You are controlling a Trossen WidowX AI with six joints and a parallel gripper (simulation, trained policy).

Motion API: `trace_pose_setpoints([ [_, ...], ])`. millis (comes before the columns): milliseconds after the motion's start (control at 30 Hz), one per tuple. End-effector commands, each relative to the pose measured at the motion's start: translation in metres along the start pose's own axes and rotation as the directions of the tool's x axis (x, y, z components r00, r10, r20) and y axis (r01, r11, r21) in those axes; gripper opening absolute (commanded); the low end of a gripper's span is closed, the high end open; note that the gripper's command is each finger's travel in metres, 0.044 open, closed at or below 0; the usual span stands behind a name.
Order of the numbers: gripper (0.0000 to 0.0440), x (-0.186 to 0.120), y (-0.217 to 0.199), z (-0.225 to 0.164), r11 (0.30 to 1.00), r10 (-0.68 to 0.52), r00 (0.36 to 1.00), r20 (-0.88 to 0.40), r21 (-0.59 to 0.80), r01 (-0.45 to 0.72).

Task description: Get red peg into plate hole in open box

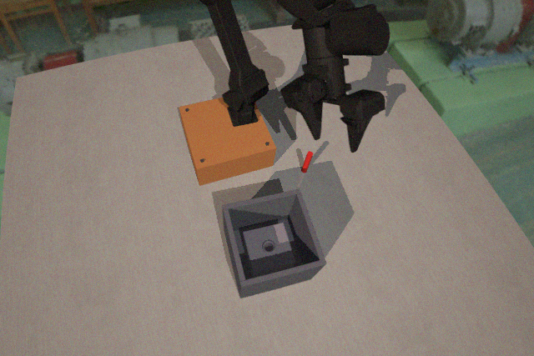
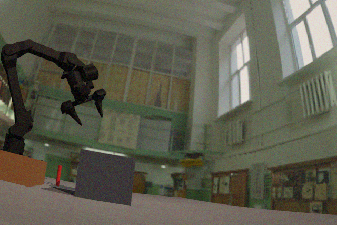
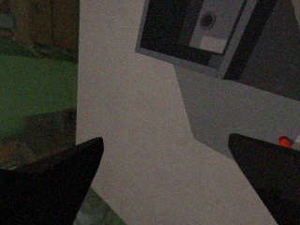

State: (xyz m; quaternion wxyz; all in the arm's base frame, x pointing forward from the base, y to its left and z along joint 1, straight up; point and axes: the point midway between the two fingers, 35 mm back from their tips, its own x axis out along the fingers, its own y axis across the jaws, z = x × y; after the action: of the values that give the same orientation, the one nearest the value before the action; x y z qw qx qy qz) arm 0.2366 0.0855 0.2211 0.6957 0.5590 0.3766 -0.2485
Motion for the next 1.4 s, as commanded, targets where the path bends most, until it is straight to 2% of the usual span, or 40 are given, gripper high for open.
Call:
trace_pose_setpoints([
  [0, 0.0440, 0.007, -0.013, -0.010, 0.998, -0.067, 0.997, -0.039, 0.021, 0.067],
  [333, 0.0440, 0.021, -0.052, -0.039, 0.954, -0.284, 0.949, -0.135, 0.057, 0.293],
  [700, 0.0440, 0.037, -0.093, -0.059, 0.871, -0.480, 0.862, -0.163, 0.027, 0.491],
  [1000, 0.0440, 0.053, -0.121, -0.066, 0.806, -0.587, 0.796, -0.146, -0.017, 0.591],
  [1367, 0.0440, 0.078, -0.149, -0.068, 0.755, -0.656, 0.748, -0.101, -0.056, 0.654],
])
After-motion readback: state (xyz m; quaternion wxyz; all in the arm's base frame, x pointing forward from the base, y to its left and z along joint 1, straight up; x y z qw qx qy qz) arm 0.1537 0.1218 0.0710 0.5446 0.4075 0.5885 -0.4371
